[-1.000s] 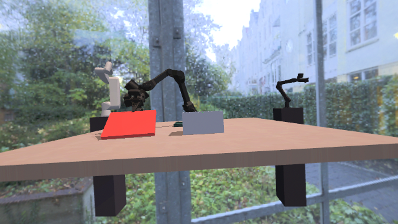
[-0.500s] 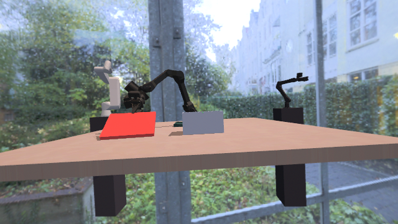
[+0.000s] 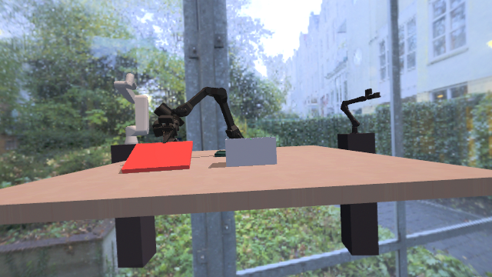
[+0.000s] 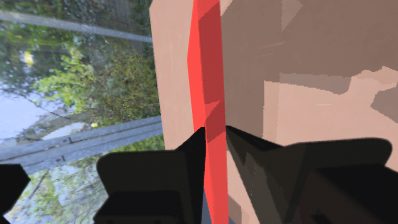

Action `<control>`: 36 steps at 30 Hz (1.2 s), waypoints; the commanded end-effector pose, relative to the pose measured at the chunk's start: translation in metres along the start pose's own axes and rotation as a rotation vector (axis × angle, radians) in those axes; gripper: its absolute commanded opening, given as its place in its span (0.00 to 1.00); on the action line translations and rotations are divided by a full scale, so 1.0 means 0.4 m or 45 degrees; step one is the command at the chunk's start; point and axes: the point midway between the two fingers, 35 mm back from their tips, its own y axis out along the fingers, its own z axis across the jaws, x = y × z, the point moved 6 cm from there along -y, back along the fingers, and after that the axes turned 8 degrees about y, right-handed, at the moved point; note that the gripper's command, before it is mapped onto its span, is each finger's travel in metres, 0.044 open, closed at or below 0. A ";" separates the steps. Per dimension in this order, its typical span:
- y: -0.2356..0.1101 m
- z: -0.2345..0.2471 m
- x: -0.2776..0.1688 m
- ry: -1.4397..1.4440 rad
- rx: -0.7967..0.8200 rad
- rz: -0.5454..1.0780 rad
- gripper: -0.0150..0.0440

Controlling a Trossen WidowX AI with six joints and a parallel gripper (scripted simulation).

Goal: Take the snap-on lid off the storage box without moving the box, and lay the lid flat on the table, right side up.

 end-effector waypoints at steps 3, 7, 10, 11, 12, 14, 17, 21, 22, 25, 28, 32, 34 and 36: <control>0.032 -0.048 -0.007 0.045 -0.047 0.022 0.25; 0.037 -0.054 -0.006 0.045 -0.047 0.022 0.25; 0.040 -0.059 -0.006 0.045 -0.047 0.022 0.25; 0.042 -0.060 -0.006 0.045 -0.047 0.022 0.25; 0.043 -0.062 -0.006 0.045 -0.047 0.022 0.25; 0.045 -0.065 -0.005 0.045 -0.047 0.022 0.25; 0.049 -0.069 -0.005 0.045 -0.047 0.022 0.25; 0.049 -0.069 -0.005 0.045 -0.047 0.022 0.25; 0.049 -0.069 -0.005 0.045 -0.047 0.022 0.25; 0.031 -0.036 0.003 0.041 -0.042 0.021 0.39; 0.031 -0.035 0.003 0.045 -0.047 0.022 0.52; 0.031 -0.035 0.003 0.045 -0.047 0.022 0.70; 0.031 -0.035 0.003 0.045 -0.047 0.022 0.72; 0.029 -0.041 0.001 0.045 -0.047 0.022 0.81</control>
